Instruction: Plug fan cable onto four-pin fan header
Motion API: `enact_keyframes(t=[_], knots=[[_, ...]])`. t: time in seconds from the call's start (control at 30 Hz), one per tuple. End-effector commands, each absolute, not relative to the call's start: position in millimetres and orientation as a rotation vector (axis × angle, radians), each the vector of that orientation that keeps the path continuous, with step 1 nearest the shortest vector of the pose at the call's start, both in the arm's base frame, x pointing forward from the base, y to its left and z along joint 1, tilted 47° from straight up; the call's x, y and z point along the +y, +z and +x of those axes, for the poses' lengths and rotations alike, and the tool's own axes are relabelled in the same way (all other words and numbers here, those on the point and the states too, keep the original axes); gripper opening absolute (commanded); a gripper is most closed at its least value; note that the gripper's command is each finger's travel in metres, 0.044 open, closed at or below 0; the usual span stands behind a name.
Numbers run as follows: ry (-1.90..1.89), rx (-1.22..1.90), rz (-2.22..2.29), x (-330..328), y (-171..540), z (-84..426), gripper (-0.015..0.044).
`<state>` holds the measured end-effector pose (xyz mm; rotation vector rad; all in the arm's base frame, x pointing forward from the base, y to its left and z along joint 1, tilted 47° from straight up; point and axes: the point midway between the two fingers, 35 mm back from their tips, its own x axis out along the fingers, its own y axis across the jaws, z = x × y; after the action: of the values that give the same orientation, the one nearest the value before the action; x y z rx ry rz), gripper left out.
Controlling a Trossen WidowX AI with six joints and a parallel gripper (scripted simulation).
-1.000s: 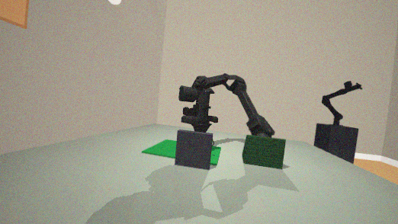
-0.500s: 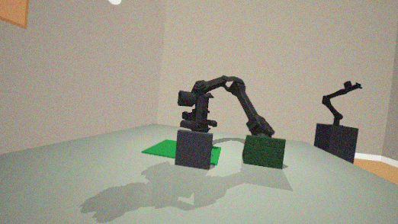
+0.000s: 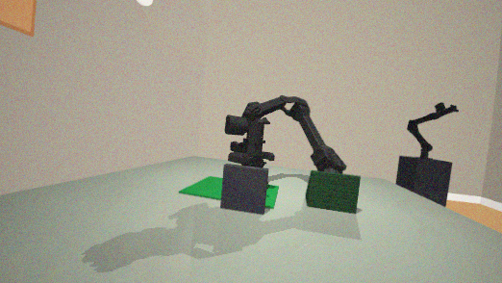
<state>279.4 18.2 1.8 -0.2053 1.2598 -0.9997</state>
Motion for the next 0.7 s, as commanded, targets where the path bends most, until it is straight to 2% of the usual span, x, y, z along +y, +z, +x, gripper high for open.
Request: enact_keyframes(t=[0.0,0.67], knots=[[-0.995,1.26,-0.213,18.6,1.6,278.9,0.0],[-1.002,1.254,-0.203,18.1,1.9,282.2,0.0]])
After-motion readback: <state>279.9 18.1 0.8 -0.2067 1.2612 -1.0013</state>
